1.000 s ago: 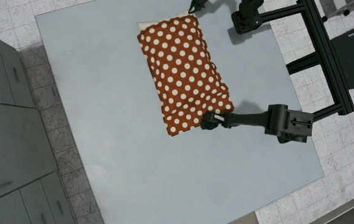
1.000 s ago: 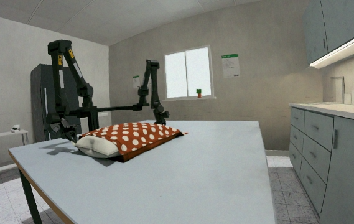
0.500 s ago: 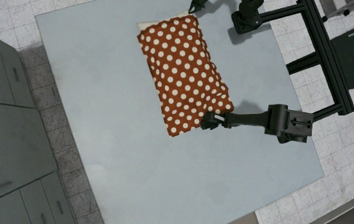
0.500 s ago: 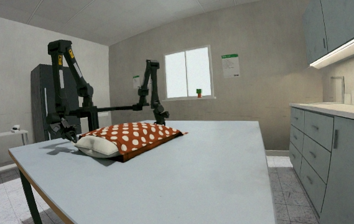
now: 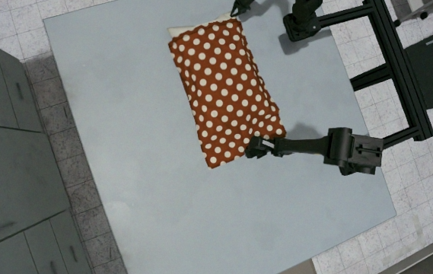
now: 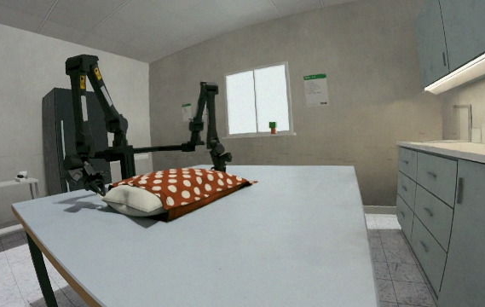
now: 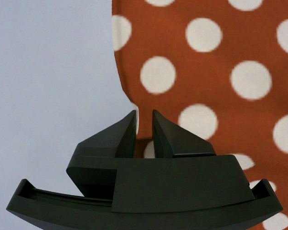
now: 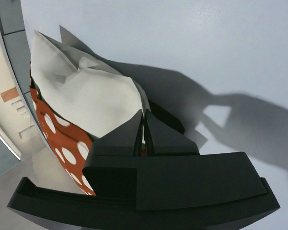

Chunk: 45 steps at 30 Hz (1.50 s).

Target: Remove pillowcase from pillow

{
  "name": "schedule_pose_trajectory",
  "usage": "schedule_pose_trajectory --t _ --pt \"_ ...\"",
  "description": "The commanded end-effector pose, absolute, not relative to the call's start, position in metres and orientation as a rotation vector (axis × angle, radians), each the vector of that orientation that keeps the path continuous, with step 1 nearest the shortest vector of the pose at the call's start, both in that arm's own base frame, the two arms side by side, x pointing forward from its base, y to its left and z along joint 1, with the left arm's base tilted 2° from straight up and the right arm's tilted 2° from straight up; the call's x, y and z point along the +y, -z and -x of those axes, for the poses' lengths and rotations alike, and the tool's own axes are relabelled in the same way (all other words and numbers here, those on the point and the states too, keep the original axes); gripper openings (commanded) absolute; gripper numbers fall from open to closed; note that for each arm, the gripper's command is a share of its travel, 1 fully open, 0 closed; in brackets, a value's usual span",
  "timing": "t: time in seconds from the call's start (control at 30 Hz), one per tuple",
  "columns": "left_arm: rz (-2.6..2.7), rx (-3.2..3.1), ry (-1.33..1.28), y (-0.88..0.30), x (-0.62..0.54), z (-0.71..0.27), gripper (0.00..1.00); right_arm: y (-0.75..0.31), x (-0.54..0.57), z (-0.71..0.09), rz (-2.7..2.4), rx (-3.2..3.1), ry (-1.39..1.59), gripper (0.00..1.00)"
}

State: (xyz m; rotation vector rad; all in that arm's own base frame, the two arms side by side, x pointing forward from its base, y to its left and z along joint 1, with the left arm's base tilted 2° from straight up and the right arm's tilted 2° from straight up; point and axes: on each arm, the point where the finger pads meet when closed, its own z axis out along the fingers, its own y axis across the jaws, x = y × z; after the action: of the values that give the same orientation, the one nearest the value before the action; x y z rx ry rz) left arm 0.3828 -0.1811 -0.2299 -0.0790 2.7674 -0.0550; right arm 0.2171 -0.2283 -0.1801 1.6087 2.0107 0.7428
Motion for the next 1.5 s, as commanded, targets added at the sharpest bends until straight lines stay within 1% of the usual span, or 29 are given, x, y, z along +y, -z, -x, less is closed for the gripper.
schedule_pose_trajectory --t 0.0,0.13,0.17,0.23,0.27,1.47 --pt "0.075 2.816 0.001 0.2462 -0.1668 -0.3637 0.13 0.1785 -0.2215 -0.2176 -1.612 2.018 -0.753 0.02" --pt "0.08 2.816 0.0 0.2462 -0.1656 -0.3642 0.13 0.1785 -0.2215 -0.2176 -1.612 2.018 -0.753 0.02" --pt "0.08 2.816 0.0 0.2462 -0.1655 -0.3643 0.09 0.1785 -0.2215 -0.2176 -1.612 2.018 -0.753 0.02" --pt "0.08 2.816 0.0 0.2462 -0.1655 -0.3643 0.09 0.1785 -0.2215 -0.2176 -1.612 2.018 -0.753 0.02" --pt "0.08 2.816 0.001 0.2463 -0.1656 -0.3643 0.05 0.1785 -0.2215 -0.2176 -1.612 2.018 -0.753 0.02" --pt "0.074 2.818 0.007 0.2464 -0.1676 -0.3633 0.02 0.1785 -0.2215 -0.2176 -1.612 2.018 -0.753 0.02"
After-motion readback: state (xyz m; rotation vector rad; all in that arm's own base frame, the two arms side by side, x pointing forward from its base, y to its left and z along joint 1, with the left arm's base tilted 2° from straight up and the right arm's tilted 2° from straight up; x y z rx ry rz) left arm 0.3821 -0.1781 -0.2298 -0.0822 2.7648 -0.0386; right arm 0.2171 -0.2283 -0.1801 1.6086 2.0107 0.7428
